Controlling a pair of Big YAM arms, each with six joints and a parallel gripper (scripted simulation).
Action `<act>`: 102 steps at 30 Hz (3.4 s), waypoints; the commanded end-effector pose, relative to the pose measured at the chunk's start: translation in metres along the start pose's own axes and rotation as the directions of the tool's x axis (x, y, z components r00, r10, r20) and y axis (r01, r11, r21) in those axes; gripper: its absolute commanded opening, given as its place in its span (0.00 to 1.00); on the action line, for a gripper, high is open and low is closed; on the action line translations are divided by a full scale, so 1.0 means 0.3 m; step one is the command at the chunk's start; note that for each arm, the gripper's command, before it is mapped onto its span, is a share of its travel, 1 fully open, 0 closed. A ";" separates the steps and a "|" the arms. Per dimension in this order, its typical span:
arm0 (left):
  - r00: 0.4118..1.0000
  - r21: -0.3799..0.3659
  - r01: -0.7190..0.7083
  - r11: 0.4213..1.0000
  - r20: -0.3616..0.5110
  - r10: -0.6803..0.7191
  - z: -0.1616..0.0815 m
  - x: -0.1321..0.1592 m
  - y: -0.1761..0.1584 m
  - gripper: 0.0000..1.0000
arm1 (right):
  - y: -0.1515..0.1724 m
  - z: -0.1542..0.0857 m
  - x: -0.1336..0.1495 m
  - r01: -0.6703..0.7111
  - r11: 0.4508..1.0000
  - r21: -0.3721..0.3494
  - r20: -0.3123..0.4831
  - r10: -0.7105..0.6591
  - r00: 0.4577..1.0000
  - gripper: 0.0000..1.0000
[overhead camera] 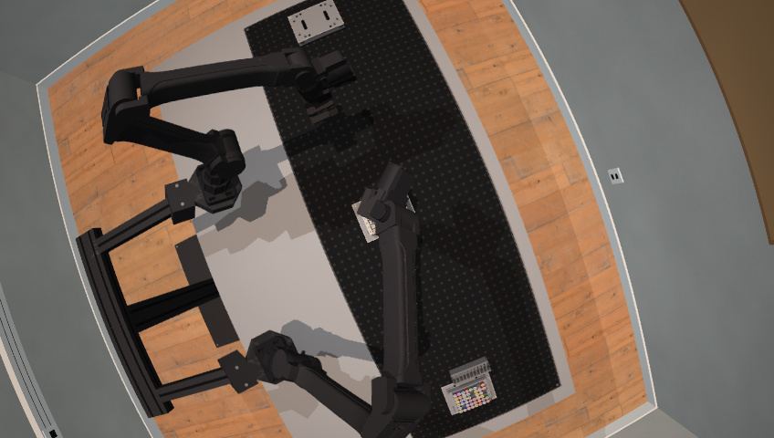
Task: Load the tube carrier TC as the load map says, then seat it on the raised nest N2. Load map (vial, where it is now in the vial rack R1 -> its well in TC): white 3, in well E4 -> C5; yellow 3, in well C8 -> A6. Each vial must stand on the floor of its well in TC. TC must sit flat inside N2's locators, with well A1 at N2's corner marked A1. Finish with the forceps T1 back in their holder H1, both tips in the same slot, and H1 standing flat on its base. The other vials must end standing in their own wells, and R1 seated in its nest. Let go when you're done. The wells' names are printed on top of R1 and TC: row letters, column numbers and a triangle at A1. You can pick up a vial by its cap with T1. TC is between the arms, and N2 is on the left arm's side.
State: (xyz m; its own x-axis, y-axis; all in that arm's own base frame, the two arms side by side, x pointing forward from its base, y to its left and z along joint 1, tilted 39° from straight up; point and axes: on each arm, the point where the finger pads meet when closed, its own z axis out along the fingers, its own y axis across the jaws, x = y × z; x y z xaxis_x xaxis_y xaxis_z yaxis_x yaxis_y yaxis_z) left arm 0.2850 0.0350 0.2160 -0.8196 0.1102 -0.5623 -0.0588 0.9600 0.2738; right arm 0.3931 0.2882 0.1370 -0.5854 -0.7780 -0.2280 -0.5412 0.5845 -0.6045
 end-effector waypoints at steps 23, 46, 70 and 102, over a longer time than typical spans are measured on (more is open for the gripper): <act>1.000 0.002 -0.007 1.000 0.028 0.007 -0.025 -0.038 0.007 1.00 | 0.000 0.046 -0.005 0.000 1.000 -0.001 -0.004 0.000 1.000 0.09; 1.000 0.002 -0.007 1.000 0.028 0.007 -0.025 -0.038 0.007 1.00 | -0.008 0.064 -0.003 -0.004 1.000 0.000 -0.004 0.004 1.000 0.09; 1.000 0.002 -0.007 1.000 0.028 0.007 -0.025 -0.038 0.007 1.00 | -0.001 0.082 -0.001 0.000 1.000 -0.003 -0.004 0.000 1.000 0.09; 1.000 0.002 -0.007 1.000 0.028 0.007 -0.025 -0.038 0.007 1.00 | 0.000 0.107 0.002 0.001 1.000 0.001 -0.004 -0.001 1.000 0.09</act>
State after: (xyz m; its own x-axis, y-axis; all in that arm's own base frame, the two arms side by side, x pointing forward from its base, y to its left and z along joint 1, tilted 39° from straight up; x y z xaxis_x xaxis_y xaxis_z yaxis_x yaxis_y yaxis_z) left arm 0.2850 0.0350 0.2160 -0.8196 0.1102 -0.5623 -0.0588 0.9600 0.2738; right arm 0.4065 0.2818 0.1188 -0.5862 -0.7772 -0.2287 -0.5423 0.5862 -0.6019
